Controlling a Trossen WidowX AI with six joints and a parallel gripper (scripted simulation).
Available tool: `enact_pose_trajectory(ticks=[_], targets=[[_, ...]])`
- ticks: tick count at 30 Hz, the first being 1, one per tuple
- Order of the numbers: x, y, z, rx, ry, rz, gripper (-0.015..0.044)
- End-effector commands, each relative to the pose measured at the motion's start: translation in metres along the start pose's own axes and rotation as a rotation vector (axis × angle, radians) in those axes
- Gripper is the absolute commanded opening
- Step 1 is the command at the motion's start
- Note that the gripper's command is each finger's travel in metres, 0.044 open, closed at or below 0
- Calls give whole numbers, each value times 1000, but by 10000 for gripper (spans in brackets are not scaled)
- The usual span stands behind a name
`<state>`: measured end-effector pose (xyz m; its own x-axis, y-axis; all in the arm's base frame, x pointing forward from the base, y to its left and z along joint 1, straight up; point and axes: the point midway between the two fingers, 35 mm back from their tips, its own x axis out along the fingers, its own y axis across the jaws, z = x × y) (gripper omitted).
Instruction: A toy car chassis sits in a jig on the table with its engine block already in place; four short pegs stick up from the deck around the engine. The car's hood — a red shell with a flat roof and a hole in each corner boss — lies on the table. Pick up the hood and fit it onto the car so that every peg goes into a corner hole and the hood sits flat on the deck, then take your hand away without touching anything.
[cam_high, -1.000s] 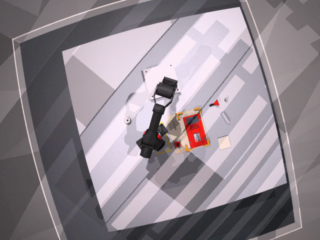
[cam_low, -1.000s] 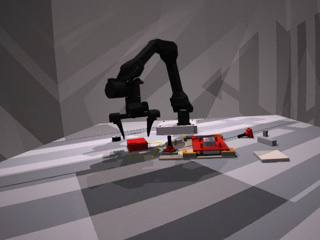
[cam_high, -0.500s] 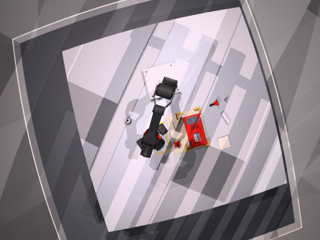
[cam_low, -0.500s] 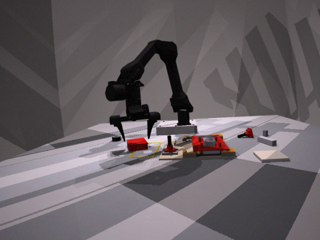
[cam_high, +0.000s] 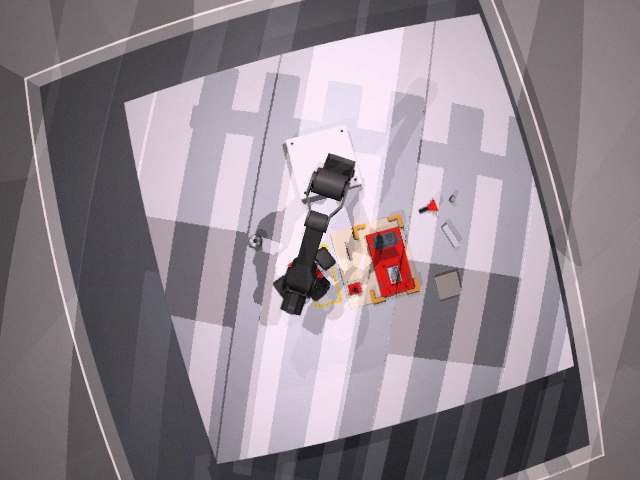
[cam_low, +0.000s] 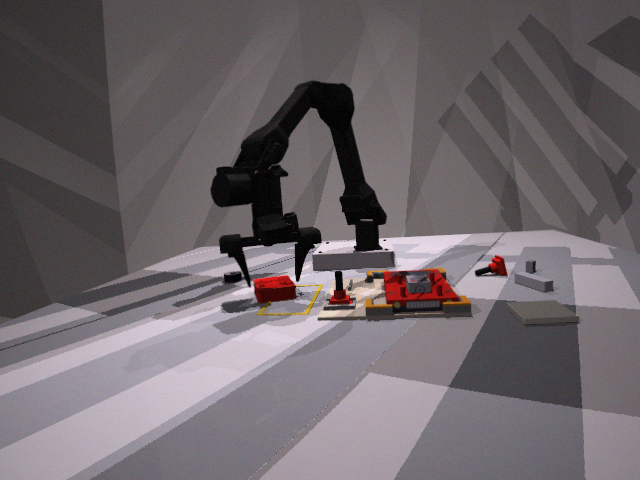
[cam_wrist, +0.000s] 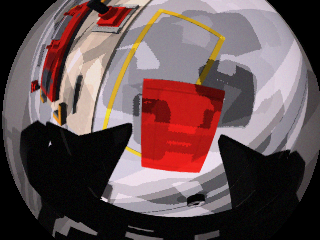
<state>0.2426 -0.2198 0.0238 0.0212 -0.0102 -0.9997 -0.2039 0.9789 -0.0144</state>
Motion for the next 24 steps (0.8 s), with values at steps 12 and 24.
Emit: enact_pose_trajectory(ticks=[12,24], targets=[[7,-1,0,-3,4,-5,440],[11,0,0,0,0,0,387]])
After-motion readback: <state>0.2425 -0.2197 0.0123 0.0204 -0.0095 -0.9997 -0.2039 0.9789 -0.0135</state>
